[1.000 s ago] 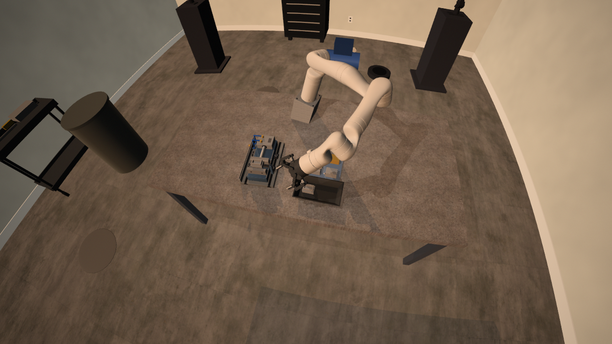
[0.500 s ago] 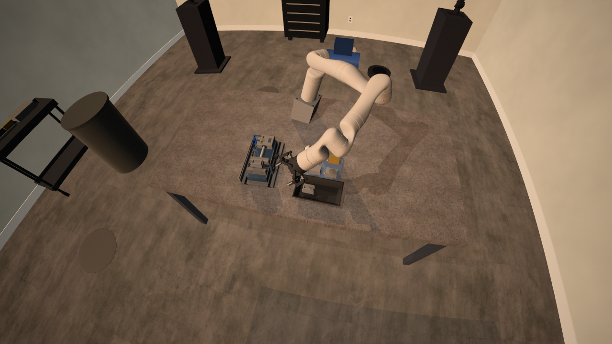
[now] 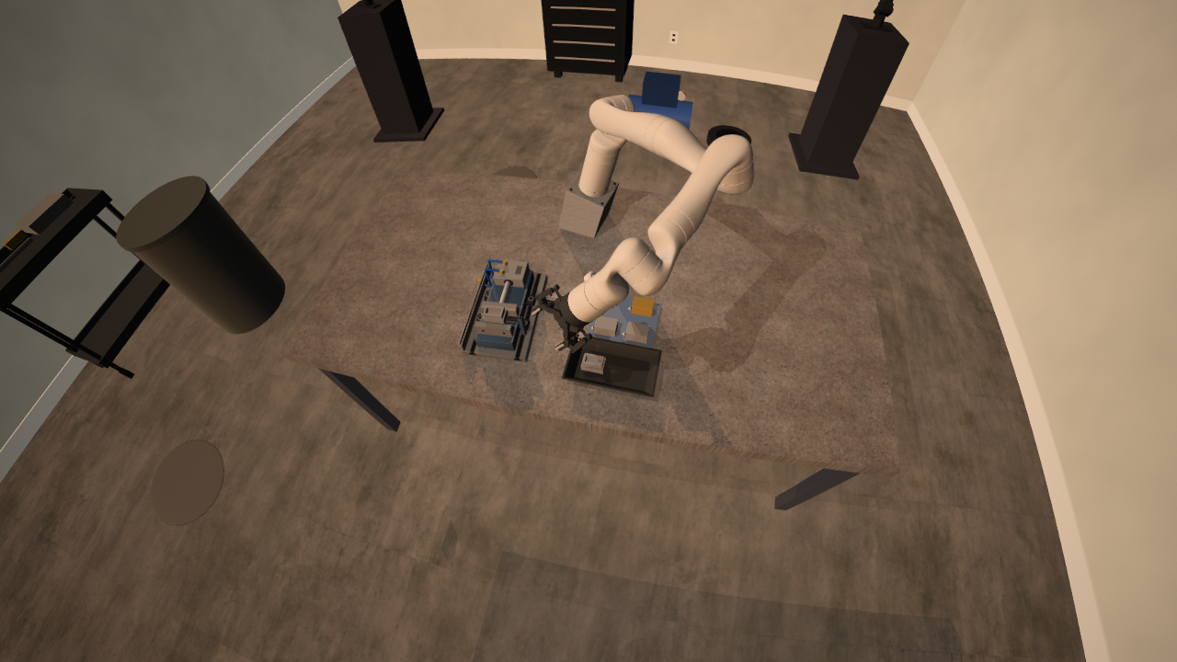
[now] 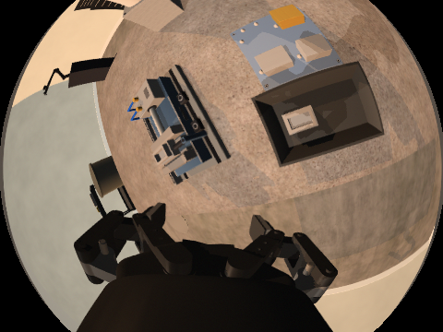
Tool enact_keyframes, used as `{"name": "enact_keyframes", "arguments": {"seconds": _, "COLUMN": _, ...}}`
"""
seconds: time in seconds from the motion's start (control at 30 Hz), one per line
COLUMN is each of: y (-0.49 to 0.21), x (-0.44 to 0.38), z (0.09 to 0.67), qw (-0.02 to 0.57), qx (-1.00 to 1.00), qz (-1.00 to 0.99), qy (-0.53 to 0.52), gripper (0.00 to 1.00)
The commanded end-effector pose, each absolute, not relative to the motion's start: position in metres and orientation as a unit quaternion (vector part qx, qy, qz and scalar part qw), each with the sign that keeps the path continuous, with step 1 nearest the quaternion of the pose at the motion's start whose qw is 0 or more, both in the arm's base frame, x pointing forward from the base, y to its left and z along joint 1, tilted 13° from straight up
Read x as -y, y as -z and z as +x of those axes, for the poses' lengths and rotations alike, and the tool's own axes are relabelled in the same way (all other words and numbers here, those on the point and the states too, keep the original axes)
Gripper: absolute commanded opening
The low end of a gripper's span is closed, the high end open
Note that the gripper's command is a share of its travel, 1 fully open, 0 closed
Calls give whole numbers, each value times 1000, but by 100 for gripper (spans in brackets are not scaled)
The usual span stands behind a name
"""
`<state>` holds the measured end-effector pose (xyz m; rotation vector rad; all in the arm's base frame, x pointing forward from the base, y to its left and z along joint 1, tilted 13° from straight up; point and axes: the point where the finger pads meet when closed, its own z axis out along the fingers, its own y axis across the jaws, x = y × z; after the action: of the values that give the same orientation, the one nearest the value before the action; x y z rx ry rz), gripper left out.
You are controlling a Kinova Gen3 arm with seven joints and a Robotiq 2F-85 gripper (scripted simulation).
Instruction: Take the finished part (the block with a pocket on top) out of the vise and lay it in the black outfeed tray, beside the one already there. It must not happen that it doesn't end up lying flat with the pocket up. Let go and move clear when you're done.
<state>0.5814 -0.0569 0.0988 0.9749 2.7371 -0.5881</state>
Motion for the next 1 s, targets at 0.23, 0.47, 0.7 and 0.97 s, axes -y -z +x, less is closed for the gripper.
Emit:
{"name": "enact_keyframes", "arguments": {"seconds": 0.23, "y": -105, "x": 58, "z": 572, "qw": 75, "qx": -927, "qz": 320, "qy": 180, "gripper": 100}}
{"name": "enact_keyframes", "arguments": {"seconds": 0.47, "y": -107, "x": 55, "z": 564, "qw": 62, "qx": -935, "qz": 307, "qy": 168, "gripper": 100}}
{"name": "enact_keyframes", "arguments": {"seconds": 0.7, "y": -107, "x": 55, "z": 564, "qw": 62, "qx": -935, "qz": 307, "qy": 168, "gripper": 100}}
{"name": "enact_keyframes", "arguments": {"seconds": 0.97, "y": -109, "x": 53, "z": 557, "qw": 50, "qx": -942, "qz": 293, "qy": 155, "gripper": 100}}
